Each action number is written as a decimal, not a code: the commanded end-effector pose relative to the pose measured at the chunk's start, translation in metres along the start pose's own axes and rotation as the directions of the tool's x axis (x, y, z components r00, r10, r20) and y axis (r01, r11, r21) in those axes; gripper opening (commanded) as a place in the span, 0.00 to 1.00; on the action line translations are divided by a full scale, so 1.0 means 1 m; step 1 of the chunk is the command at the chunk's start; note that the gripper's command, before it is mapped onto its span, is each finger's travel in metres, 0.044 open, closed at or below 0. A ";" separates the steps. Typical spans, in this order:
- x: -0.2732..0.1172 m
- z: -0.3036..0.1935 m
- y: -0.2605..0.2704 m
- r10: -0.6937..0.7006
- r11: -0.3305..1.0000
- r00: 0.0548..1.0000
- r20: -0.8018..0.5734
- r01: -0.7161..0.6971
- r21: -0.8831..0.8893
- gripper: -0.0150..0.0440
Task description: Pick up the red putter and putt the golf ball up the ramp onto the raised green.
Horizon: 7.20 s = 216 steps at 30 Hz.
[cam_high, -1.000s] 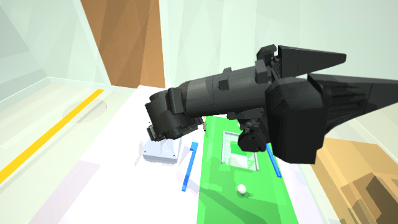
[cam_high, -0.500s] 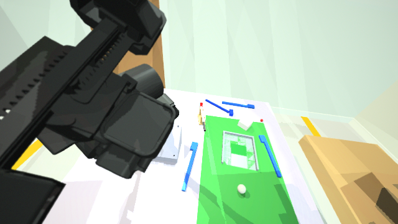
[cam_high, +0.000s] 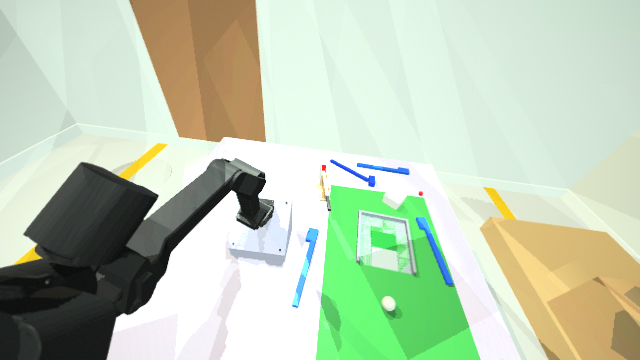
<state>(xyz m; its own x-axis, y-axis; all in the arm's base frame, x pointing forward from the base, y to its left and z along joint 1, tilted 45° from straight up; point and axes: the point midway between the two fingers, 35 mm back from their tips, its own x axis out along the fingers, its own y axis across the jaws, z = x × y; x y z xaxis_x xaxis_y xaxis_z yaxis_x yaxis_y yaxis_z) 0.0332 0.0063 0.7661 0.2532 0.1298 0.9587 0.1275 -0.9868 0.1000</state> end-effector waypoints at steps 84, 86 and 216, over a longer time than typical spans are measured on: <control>-0.527 0.610 0.055 0.243 -0.685 -0.445 0.862 -0.708 -0.172 1.00; -0.549 0.611 0.033 0.213 -0.669 -0.507 0.835 -0.699 -0.253 1.00; -0.707 0.460 -0.105 0.403 -0.294 -0.893 0.202 -0.335 -0.895 0.25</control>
<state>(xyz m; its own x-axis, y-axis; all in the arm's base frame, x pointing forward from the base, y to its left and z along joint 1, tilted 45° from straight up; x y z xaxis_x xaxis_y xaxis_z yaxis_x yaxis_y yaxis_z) 0.2671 0.0761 -0.0656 -0.0054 -0.4984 -0.8669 -0.9977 0.0618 -0.0293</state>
